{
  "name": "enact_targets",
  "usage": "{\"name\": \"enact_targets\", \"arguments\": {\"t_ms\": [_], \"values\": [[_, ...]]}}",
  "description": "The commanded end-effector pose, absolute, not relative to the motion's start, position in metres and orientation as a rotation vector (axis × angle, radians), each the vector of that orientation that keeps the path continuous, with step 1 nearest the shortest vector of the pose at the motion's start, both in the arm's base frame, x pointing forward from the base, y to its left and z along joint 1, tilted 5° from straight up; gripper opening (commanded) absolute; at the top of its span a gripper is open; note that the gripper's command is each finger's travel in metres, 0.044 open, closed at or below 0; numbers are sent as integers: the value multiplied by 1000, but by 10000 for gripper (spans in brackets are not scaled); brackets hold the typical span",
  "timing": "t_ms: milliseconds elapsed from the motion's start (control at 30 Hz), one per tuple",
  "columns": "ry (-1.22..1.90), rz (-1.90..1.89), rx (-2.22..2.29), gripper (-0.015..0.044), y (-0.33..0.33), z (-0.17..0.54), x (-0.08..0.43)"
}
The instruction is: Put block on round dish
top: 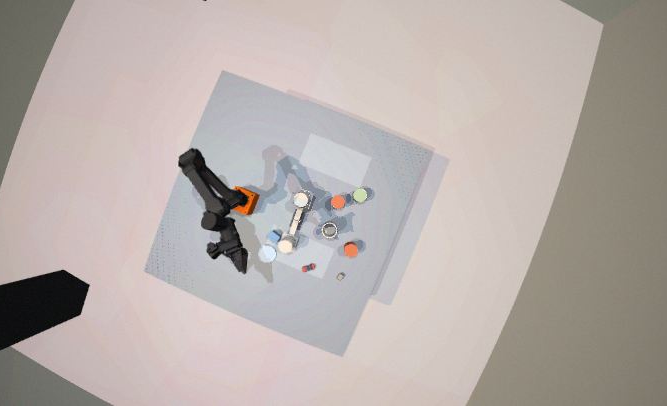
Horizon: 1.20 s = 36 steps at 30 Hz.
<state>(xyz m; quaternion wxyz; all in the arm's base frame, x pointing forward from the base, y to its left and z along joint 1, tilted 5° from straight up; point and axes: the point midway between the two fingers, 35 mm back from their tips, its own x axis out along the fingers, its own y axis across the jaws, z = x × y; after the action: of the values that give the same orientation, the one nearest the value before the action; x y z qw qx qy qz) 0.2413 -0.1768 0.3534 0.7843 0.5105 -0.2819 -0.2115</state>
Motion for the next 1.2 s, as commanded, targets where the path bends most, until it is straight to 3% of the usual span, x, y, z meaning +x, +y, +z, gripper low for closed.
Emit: {"name": "enact_targets", "arguments": {"t_ms": [0, 600, 1167], "values": [[-603, -458, 1099, 426, -176, 353, 242], [-84, -479, 778, 440, -133, 295, 260], [372, -310, 440, 440, -78, 238, 247]]}}
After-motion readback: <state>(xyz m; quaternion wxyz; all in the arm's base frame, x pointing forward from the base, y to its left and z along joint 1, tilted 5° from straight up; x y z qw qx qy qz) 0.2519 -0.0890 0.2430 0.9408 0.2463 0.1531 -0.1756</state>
